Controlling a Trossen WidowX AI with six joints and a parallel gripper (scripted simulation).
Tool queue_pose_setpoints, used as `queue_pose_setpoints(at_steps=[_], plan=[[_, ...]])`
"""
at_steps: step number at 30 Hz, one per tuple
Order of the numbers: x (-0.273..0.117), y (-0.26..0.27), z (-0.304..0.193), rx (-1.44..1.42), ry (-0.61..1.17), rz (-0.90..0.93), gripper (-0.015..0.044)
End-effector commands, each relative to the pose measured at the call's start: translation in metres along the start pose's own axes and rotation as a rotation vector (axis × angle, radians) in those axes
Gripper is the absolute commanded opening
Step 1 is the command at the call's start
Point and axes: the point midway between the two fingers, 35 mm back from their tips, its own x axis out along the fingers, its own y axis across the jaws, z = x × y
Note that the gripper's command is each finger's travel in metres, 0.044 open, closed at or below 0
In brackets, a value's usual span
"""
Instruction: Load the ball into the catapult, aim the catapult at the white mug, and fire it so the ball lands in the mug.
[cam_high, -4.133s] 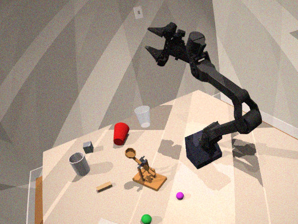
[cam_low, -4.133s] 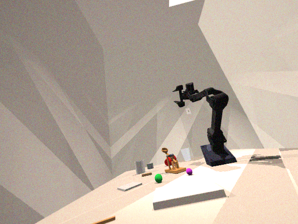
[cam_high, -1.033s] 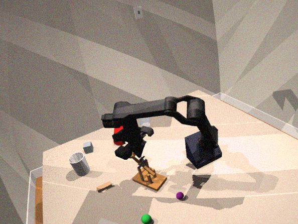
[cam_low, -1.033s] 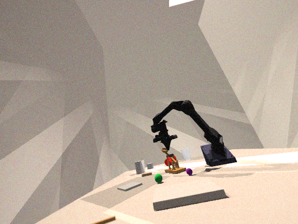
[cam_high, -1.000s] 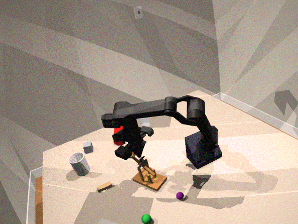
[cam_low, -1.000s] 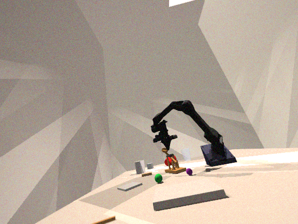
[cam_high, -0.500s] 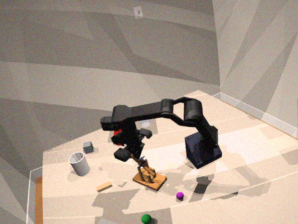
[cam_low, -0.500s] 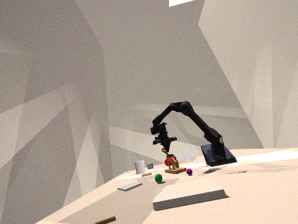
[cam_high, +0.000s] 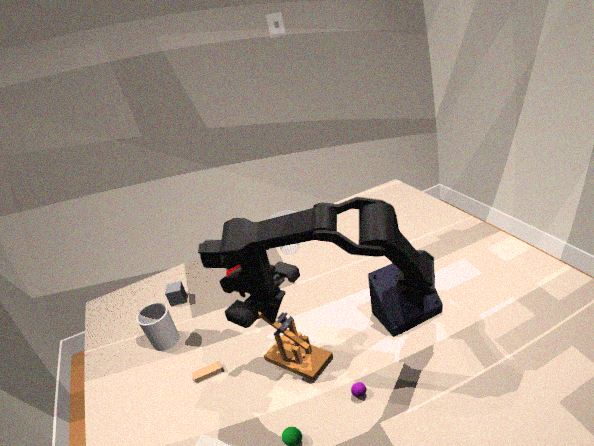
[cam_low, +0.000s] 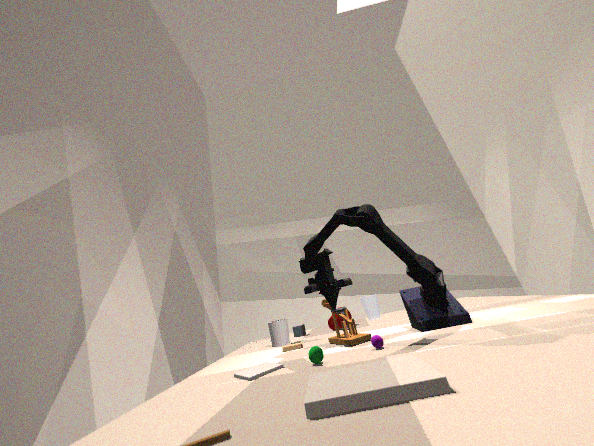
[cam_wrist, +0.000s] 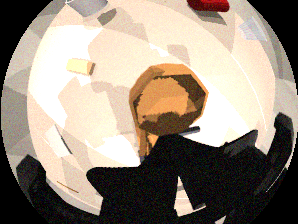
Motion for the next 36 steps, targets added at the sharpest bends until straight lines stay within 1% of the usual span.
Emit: queue_pose_setpoints(at_steps=[1,36], plan=[[0.006,0.000,0.003,0.004,0.002,0.003,0.0000],[0.052,0.001,0.018,0.003,0.002,0.004,0.0000]])
